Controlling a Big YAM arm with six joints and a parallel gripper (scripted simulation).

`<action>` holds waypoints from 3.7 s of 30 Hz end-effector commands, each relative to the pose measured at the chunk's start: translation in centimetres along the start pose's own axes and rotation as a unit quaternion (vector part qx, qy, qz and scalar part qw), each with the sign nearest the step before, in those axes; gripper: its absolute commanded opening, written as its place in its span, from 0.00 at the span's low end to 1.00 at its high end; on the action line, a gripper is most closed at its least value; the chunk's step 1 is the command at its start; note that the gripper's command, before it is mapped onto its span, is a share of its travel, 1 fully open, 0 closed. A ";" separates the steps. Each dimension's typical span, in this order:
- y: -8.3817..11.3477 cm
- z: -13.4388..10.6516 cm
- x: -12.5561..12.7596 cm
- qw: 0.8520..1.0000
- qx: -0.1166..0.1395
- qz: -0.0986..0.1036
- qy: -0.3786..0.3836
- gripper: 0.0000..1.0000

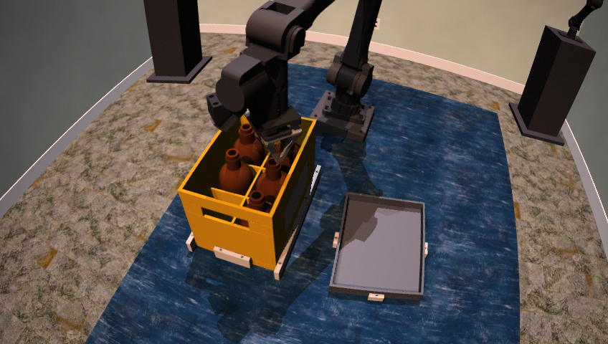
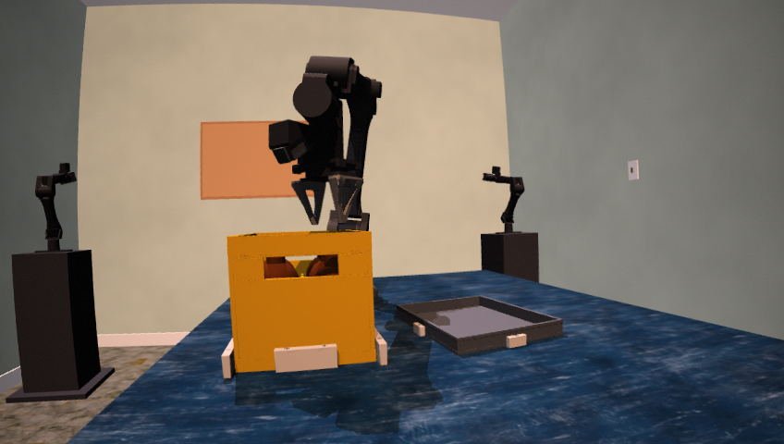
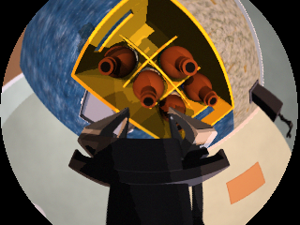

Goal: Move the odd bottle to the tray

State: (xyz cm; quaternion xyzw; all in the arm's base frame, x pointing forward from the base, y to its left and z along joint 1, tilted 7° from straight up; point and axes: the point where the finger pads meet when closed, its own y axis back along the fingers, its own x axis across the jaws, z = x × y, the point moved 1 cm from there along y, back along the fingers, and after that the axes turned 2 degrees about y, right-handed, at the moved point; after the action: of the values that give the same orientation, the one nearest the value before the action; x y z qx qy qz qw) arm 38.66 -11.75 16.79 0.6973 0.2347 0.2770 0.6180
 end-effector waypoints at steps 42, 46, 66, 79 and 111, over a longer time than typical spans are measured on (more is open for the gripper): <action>-0.5 0.5 0.6 1.000 -0.005 0.002 -0.001 0.61; -0.5 0.5 0.6 1.000 -0.005 0.002 -0.001 0.61; -1.0 0.5 0.6 1.000 -0.004 0.002 -0.001 0.61; -1.7 0.6 0.7 1.000 -0.007 0.003 0.000 0.61; -4.6 0.5 0.6 1.000 -0.004 0.002 -0.001 0.61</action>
State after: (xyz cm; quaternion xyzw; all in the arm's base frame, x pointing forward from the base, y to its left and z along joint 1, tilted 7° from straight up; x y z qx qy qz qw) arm 38.82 -11.28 12.49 0.6962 0.2331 0.2781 0.6194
